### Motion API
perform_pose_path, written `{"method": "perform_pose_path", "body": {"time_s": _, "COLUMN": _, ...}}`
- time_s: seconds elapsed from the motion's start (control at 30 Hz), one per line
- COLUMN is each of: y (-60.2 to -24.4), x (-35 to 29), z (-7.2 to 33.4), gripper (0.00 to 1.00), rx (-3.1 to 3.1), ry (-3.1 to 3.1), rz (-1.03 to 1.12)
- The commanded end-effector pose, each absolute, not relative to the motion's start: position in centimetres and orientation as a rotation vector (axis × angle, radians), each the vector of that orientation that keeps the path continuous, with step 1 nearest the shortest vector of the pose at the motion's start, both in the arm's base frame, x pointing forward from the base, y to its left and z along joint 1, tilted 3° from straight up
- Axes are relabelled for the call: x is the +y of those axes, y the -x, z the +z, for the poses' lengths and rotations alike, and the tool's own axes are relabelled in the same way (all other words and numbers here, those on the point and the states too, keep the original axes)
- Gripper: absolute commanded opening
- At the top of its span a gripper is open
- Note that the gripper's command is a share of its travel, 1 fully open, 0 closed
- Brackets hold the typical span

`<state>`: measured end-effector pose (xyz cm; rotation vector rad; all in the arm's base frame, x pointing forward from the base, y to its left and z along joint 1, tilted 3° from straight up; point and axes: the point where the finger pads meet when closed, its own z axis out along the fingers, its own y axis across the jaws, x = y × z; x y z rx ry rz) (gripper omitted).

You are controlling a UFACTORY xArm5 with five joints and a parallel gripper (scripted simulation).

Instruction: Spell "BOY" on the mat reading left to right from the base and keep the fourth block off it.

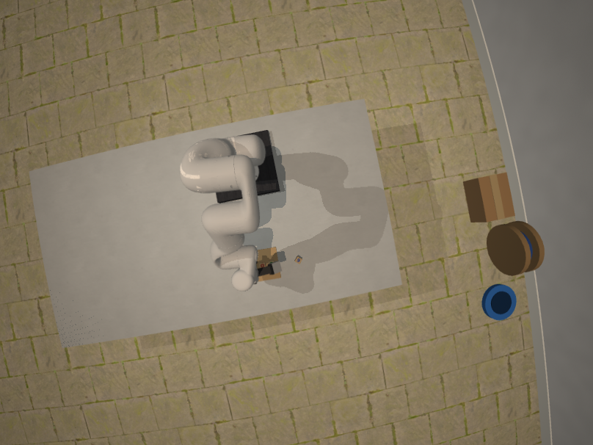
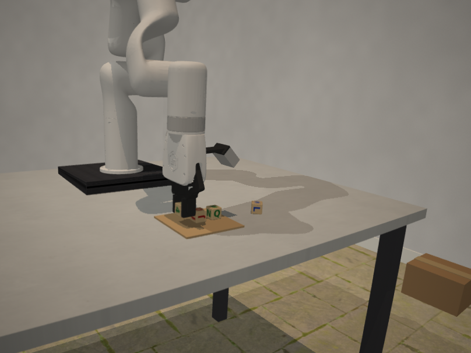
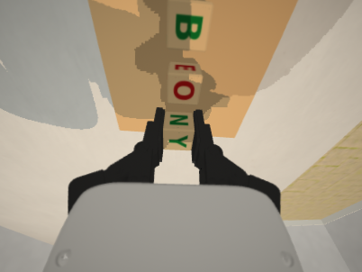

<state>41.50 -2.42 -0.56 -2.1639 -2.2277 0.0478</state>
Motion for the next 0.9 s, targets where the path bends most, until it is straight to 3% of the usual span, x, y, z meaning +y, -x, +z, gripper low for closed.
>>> {"method": "perform_pose_path", "body": {"time_s": 0.0, "y": -41.8, "x": -2.4, "z": 3.5, "gripper": 0.21, "rx": -2.23, "ry": 2.166, "rz": 0.043}}
{"method": "perform_pose_path", "body": {"time_s": 0.2, "y": -42.0, "x": -2.4, "z": 7.0, "gripper": 0.21, "rx": -2.23, "ry": 2.166, "rz": 0.043}}
{"method": "perform_pose_path", "body": {"time_s": 0.87, "y": -42.1, "x": -2.6, "z": 7.7, "gripper": 0.21, "rx": -2.227, "ry": 2.169, "rz": 0.043}}
